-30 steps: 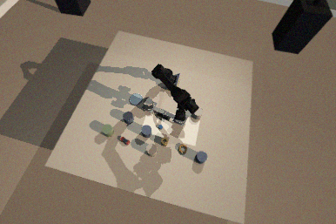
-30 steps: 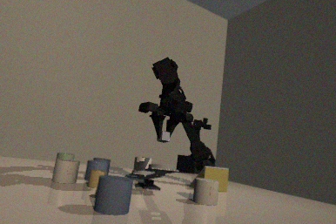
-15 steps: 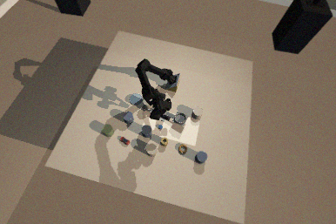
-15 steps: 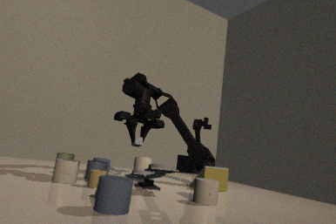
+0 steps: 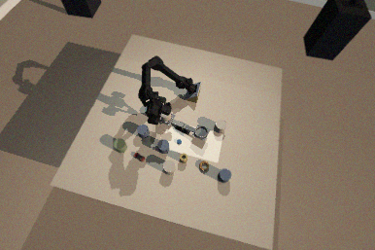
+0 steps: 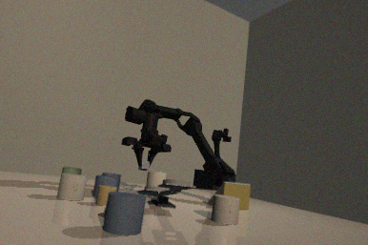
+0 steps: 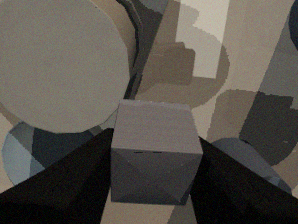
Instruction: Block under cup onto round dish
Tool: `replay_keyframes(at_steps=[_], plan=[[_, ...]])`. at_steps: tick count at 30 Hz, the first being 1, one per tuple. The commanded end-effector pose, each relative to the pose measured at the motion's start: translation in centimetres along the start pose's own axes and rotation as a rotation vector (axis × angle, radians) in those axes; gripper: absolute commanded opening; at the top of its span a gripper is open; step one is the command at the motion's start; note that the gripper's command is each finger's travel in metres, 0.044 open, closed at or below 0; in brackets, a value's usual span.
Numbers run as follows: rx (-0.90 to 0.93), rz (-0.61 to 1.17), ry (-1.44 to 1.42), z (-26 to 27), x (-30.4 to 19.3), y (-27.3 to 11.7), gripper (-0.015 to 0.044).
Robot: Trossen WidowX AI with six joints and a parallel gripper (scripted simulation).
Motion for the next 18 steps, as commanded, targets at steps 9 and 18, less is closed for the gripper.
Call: replay_keyframes(at_steps=[9, 18], plan=[[0.033, 0.060, 0.024, 8.5, -5.6, 2.0, 0.0000], [0.042, 0.068, 0.027, 9.5, -6.0, 2.9, 0.0000]])
Point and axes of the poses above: the point midway between the two fingers, 35 mm back from their tips, its own y axis out along the fingers, its own z axis across the jaws, x = y × z, the point moved 4 cm from there along -y, back along the fingers, and after that the axes turned 13 degrees about -y, right-handed, at the moved point
